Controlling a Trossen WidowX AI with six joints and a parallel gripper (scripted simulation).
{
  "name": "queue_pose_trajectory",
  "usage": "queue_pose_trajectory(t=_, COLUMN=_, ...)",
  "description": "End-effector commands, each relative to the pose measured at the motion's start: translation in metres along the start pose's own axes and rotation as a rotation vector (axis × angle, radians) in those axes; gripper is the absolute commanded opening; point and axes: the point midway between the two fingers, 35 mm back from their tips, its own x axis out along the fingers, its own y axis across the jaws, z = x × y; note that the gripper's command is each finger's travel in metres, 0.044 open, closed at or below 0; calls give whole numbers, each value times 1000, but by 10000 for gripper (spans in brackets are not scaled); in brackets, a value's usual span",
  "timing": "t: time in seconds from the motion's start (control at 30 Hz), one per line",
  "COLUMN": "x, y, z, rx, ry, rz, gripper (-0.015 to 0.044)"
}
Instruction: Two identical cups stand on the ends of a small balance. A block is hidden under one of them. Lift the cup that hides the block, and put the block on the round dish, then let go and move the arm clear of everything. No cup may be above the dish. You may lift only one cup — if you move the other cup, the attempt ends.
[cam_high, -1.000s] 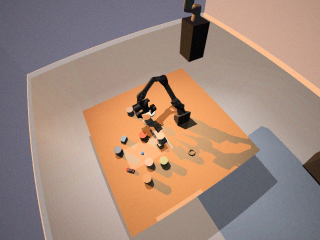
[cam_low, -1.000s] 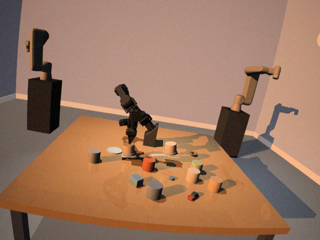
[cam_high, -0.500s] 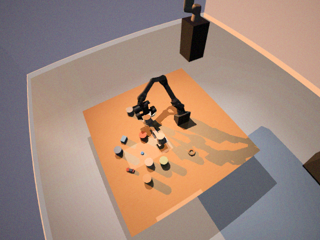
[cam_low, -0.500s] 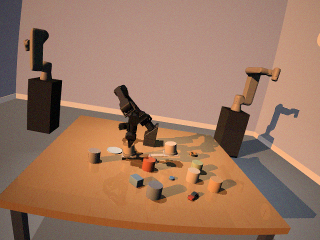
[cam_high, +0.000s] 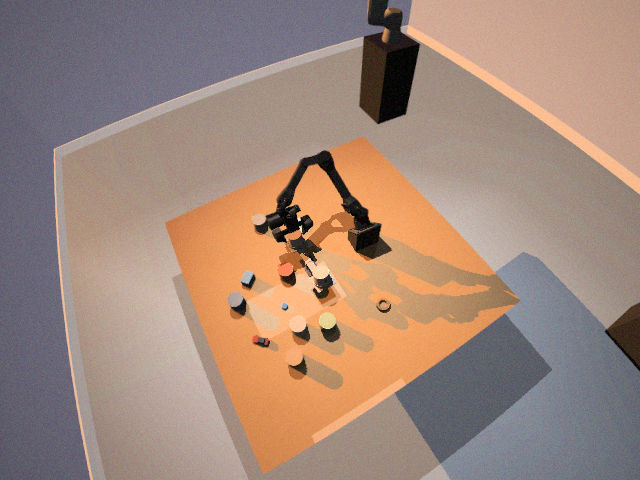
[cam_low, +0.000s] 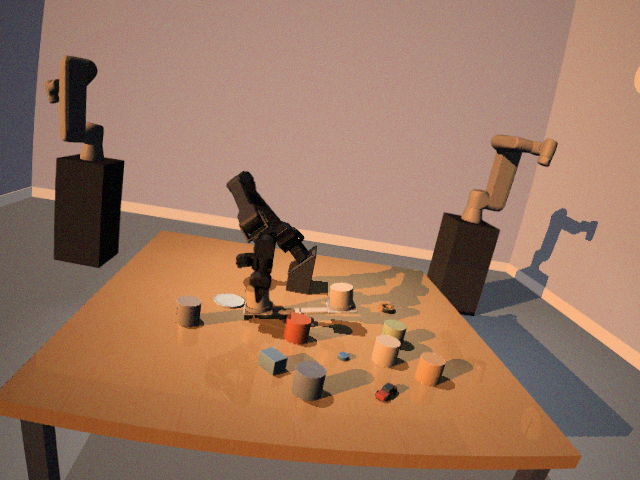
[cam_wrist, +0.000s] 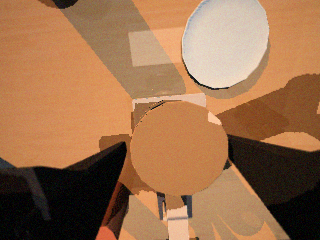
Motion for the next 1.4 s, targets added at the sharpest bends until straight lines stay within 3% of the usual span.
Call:
queue_pose_trajectory(t=0.0, x=6, y=-1, z=0, rx=-8, ry=-5, rz=-1, gripper=440)
queue_pose_trajectory(t=0.33, x=19, y=-2, z=1, rx=-7, ry=-8, rz=-1, gripper=440)
queue_pose_trajectory(t=0.43, x=19, y=-2, z=1, rx=-7, ry=-8, rz=-1, gripper=361)
queue_pose_trajectory(t=0.67, x=19, y=-2, z=1, rx=-7, ry=-8, rz=-1, gripper=315)
queue_pose_trajectory(t=1.07, x=9, y=1, z=0, rx=-8, ry=-4, rz=0, gripper=0)
queue_pose_trajectory(t=1.37, x=-2, y=3, z=-1, rx=-8, ry=0, rz=1, gripper=0)
